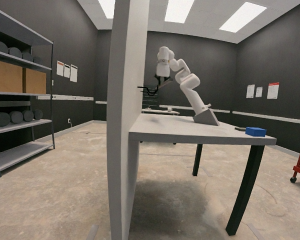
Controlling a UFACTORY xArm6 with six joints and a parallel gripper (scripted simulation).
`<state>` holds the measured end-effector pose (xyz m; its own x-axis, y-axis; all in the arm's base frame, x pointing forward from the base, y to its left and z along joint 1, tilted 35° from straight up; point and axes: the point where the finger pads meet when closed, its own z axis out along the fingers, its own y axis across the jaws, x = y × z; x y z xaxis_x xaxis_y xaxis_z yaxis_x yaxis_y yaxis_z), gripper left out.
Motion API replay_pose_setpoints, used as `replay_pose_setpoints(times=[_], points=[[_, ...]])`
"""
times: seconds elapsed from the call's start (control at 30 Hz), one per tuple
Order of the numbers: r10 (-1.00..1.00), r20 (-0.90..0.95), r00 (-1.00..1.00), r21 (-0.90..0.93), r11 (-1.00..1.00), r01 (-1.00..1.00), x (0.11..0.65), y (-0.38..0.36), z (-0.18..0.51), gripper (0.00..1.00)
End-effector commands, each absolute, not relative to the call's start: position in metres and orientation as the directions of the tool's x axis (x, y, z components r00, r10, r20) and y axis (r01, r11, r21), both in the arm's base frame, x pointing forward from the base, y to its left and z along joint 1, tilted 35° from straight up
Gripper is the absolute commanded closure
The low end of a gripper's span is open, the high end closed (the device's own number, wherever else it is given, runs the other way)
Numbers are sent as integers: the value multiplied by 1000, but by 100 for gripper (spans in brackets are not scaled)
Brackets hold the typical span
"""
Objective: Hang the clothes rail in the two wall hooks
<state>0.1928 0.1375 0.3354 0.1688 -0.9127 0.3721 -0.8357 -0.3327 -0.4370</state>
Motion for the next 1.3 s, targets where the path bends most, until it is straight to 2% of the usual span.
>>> replay_pose_setpoints(times=[0.0,1.27], points=[[-914,370,169,-439,-332,-835,191,140,344,100],[-913,370,169,-438,-332,-835,181,150,390,100]])
